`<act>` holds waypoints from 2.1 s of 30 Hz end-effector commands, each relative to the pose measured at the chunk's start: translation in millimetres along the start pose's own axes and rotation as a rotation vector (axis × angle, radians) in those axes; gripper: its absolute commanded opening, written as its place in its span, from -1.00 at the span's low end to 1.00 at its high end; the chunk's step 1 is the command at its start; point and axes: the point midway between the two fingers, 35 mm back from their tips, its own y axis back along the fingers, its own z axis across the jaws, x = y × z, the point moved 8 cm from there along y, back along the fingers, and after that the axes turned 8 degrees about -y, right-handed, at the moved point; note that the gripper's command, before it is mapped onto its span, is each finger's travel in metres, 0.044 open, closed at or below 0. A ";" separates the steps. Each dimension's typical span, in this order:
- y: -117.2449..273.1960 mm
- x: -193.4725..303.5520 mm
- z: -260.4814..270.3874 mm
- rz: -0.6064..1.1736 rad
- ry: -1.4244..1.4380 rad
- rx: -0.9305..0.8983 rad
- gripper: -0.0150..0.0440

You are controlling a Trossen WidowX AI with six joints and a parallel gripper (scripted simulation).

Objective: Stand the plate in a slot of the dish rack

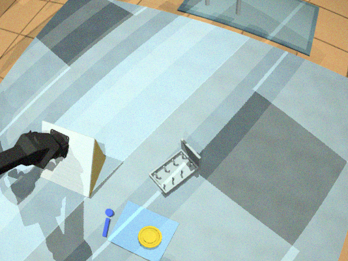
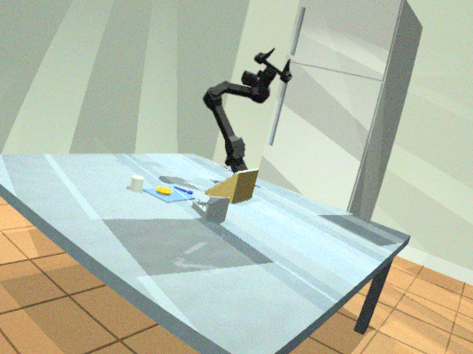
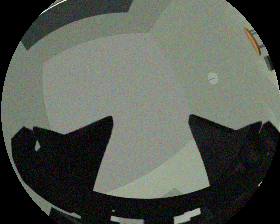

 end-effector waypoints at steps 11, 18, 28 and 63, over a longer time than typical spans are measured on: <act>-17.0 -5.7 -5.2 0.001 0.163 -0.024 0.86; -61.8 -27.7 -16.3 -0.091 0.382 -0.043 0.86; -121.3 -73.4 -20.1 -0.224 0.668 -0.038 0.86; -233.6 -301.2 17.2 -0.783 1.267 0.294 0.86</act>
